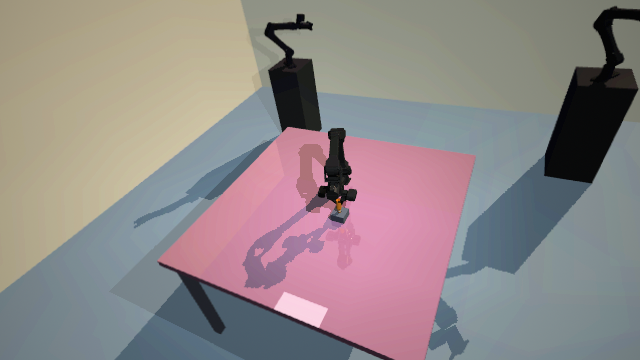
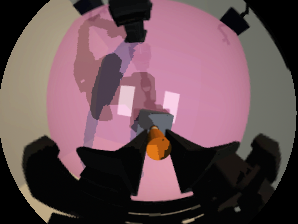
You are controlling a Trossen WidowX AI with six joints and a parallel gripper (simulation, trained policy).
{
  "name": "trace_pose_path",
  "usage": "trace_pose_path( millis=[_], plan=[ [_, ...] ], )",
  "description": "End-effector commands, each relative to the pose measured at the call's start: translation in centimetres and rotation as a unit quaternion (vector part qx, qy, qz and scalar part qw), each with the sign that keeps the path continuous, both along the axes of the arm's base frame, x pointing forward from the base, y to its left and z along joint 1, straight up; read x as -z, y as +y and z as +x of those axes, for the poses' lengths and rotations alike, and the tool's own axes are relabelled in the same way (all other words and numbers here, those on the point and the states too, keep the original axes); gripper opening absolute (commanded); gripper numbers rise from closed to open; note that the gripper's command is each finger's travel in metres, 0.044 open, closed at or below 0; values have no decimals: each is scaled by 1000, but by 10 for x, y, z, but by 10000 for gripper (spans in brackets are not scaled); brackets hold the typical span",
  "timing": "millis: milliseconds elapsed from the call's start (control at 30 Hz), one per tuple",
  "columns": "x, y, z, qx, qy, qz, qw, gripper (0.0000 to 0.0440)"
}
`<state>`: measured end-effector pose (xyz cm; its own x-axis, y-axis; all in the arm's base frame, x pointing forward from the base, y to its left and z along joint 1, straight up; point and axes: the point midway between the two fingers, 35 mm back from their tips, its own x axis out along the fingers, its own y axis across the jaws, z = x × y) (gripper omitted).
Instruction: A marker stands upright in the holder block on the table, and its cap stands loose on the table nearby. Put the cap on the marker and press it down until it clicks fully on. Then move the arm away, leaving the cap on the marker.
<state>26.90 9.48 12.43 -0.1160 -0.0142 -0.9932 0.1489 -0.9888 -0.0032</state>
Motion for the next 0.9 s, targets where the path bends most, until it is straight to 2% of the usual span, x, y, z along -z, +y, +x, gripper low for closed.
trace_pose_path(
  millis=[0, 300, 400, 733, 867],
  plan=[
    [13, 0, -5, -12, 17, 3, 1000, 3],
    [25, 1, -5, -38, 13, 5, 999, 13],
    [28, 1, -6, -41, 16, 3, 999, 92],
    [30, -1, -13, -46, 28, 5, 999, 147],
    [25, -1, -20, -54, 34, 11, 998, 206]
  ],
)
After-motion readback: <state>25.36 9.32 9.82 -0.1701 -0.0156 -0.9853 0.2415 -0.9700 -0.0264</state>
